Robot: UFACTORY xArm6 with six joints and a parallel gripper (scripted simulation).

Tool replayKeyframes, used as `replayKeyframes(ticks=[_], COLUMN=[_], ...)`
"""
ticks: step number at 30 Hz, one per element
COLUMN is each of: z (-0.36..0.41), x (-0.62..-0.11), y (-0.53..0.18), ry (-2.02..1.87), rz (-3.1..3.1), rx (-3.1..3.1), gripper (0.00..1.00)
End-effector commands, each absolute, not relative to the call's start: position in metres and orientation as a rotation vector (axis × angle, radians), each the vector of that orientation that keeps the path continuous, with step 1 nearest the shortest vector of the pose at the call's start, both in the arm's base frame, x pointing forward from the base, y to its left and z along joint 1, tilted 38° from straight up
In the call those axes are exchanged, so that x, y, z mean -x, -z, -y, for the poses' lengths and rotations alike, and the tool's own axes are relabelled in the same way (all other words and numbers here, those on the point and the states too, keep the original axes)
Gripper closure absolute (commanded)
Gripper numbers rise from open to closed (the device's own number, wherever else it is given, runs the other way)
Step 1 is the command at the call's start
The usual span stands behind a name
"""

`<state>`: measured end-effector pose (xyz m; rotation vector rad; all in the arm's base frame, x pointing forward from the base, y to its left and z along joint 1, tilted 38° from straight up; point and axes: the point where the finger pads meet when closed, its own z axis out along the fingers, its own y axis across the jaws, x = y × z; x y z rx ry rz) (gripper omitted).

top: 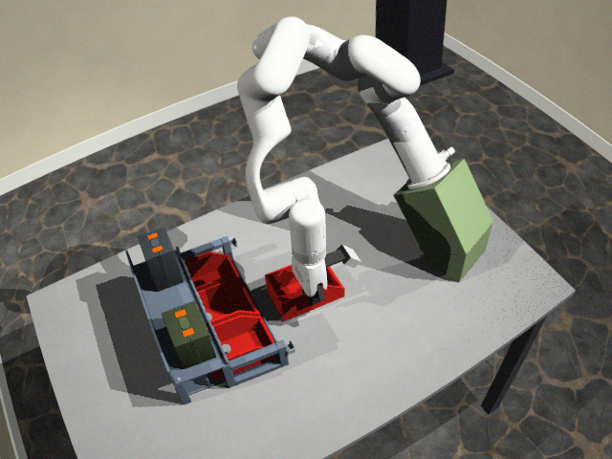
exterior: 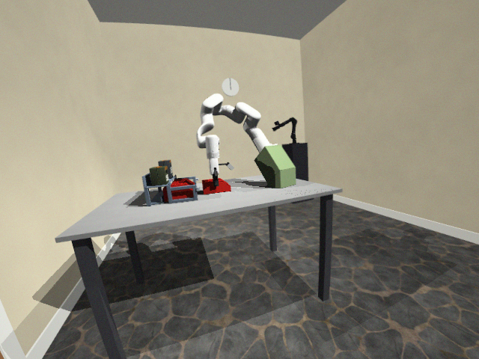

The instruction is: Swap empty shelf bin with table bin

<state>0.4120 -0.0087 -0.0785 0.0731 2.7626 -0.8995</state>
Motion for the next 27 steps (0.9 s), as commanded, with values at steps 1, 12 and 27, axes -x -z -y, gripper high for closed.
replayKeyframes(ticks=[1, 12, 27], z=[0.006, 0.002, -0.012], x=[-0.412, -0.411, -0.406], y=[0.076, 0.069, 0.052], ry=[0.897, 0.897, 0.897], rz=[-2.761, -2.761, -2.761], rx=[-0.072, -0.072, -0.072], gripper=[0.74, 0.74, 0.74])
